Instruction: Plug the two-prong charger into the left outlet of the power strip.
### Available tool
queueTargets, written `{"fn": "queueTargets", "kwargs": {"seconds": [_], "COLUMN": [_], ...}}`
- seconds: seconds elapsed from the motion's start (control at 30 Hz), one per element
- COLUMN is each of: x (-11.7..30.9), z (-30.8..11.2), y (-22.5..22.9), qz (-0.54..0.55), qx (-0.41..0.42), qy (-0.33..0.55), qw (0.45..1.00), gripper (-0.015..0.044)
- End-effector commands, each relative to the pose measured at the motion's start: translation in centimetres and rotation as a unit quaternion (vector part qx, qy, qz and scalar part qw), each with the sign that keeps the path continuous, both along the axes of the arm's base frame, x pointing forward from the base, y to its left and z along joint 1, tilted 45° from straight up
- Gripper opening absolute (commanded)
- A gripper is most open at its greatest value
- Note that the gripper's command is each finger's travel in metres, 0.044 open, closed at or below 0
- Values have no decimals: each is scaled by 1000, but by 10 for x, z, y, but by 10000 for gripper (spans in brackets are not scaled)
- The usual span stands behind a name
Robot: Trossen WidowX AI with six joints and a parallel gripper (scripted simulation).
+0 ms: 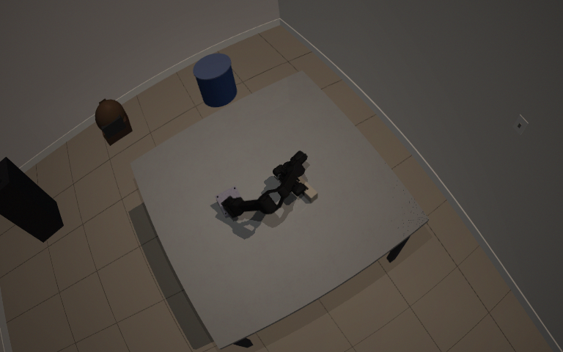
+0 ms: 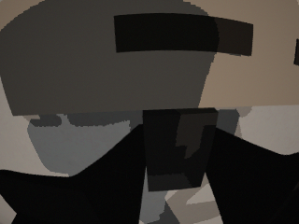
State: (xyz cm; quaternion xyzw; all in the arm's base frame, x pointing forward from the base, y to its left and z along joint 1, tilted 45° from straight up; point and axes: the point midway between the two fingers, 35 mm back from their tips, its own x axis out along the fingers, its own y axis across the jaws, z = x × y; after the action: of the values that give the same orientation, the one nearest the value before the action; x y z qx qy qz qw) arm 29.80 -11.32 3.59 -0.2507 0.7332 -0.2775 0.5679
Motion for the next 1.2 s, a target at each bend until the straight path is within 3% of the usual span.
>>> {"fn": "queueTargets", "kwargs": {"seconds": [0.0, 1.17], "x": [7, 13], "z": [0, -1], "y": [0, -1], "qz": [0, 0], "qx": [-1, -1], "qy": [-8, -9], "qw": [1000, 1000], "gripper": [0, 0]}}
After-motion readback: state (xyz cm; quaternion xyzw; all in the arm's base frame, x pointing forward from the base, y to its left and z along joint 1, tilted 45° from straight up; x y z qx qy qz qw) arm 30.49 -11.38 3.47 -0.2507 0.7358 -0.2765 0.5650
